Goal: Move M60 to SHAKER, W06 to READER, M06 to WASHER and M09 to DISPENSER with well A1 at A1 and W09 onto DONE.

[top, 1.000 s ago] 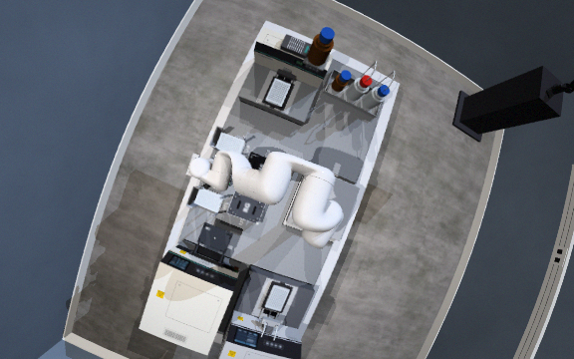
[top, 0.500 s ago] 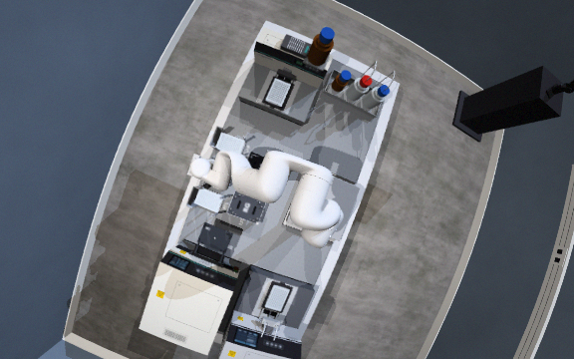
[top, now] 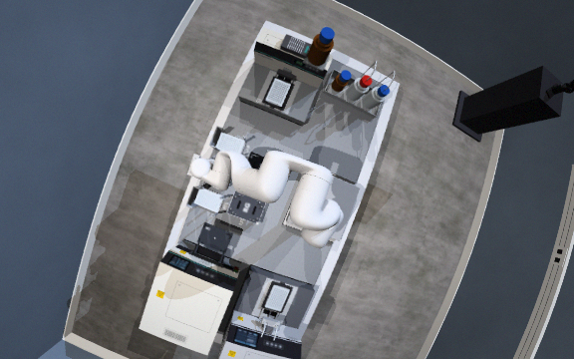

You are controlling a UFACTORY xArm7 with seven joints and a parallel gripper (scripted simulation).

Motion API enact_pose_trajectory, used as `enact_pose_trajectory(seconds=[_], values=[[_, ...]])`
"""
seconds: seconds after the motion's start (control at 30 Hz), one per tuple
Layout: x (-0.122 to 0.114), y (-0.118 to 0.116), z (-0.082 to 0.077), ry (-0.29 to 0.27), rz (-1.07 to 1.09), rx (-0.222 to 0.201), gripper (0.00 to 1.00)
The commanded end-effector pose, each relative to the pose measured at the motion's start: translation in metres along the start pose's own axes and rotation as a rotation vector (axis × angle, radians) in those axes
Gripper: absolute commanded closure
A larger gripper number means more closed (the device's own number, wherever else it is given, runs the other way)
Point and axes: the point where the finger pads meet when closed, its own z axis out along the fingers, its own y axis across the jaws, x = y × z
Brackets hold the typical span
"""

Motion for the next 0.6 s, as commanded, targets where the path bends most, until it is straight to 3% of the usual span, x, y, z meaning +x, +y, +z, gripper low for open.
enact_pose_trajectory(seconds=[0.0,0.57], values=[[0.0014,0.0,-0.0004,0.004,0.0,0.0,0.0],[0.0015,0.0,0.0046,0.004,0.0,0.0,0.0]])
